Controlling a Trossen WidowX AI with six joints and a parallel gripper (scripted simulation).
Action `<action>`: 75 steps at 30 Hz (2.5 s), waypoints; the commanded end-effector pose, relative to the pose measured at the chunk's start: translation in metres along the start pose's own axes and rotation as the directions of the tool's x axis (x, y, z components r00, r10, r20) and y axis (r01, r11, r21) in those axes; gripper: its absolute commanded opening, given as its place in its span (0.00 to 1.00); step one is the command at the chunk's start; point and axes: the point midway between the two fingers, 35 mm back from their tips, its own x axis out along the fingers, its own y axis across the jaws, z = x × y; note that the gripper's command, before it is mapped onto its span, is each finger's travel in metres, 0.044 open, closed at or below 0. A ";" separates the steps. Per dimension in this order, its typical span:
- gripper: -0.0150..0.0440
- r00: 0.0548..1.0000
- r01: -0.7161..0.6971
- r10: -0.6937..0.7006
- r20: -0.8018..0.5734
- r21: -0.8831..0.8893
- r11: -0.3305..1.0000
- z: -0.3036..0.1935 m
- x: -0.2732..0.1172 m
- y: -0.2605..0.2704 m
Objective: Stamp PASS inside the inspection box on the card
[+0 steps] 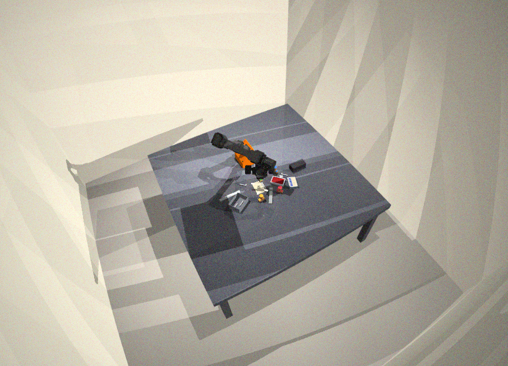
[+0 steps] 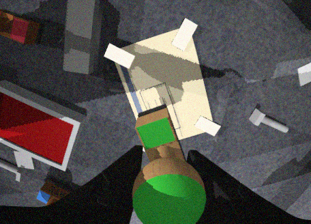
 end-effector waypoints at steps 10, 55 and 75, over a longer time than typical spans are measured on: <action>0.25 1.000 -0.004 0.004 -0.001 0.007 1.000 0.011 -0.016 0.000; 0.25 1.000 0.000 0.000 0.006 0.019 1.000 0.153 -0.001 -0.026; 0.25 1.000 0.001 -0.001 0.007 0.019 1.000 0.154 0.032 -0.026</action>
